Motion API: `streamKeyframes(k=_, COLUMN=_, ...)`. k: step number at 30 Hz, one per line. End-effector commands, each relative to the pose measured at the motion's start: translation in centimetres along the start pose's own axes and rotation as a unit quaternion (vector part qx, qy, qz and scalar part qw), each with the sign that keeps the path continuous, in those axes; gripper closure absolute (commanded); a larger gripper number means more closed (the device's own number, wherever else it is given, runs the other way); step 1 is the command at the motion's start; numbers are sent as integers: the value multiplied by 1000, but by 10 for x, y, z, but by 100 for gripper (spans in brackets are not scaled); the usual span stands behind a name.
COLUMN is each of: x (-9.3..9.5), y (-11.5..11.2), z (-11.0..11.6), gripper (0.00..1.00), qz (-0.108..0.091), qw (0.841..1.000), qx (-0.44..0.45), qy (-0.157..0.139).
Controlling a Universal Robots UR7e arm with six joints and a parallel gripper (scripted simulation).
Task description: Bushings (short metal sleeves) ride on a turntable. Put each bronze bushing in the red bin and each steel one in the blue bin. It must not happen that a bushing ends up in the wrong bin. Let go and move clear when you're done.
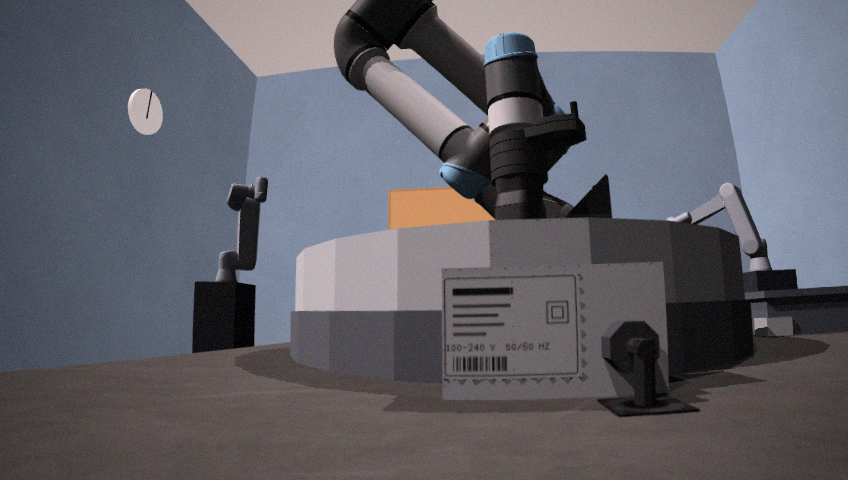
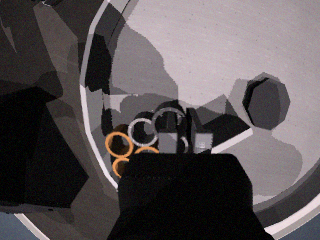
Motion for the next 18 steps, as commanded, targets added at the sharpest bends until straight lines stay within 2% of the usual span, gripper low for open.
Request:
streamKeyframes(k=1, x=-2, y=0, z=0, gripper=100, qz=0, qw=1000, qx=0, qy=0)
streamKeyframes(k=18, x=-6, y=0, z=0, gripper=100, qz=0, qw=1000, qx=0, qy=0)
Point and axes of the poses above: the point where the finger pads meet when closed, its own x axis out along the fingers, its own y axis across the jaws, z = x × y, the point moved 9 cm from there along -x, back along the fingers, and after that the axes turned 3 degrees about x, right-handed, at the moved point
